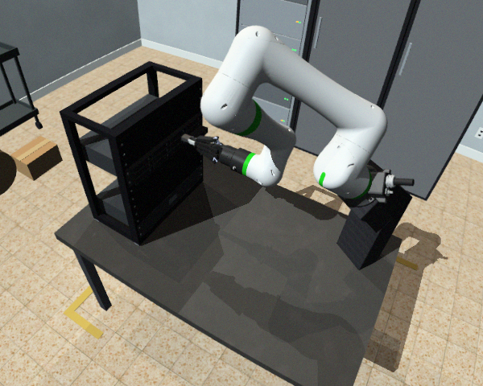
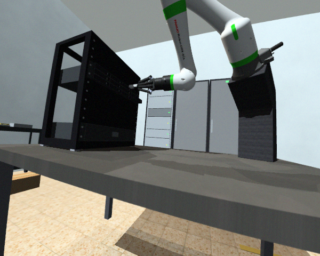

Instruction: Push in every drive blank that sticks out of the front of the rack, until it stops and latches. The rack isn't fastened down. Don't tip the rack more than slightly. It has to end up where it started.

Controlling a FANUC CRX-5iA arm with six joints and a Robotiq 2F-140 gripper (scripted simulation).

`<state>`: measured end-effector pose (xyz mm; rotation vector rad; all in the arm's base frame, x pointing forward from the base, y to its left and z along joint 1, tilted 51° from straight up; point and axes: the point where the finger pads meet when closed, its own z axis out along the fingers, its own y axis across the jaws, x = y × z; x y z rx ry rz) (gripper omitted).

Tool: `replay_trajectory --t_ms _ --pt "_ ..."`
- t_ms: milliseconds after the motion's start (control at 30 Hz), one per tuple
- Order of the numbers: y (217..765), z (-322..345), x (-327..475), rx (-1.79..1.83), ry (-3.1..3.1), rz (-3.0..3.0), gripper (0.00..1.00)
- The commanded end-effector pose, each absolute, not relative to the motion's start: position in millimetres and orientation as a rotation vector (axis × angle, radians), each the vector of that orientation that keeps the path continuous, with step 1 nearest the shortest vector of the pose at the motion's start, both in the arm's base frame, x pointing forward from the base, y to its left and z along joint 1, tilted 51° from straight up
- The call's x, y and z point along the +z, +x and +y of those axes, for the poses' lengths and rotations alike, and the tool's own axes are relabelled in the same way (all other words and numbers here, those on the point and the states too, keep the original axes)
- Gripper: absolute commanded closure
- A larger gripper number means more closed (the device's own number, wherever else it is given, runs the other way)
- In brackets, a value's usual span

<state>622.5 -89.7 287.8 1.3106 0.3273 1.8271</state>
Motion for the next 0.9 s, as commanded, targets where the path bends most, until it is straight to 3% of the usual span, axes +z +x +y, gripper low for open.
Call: replay_trajectory --t_ms 0,867 --pt "622.7 -90.4 288.5 1.827 1.31 0.327 0.9" --pt "632.0 -93.1 292.9 1.827 1.31 0.327 0.9"
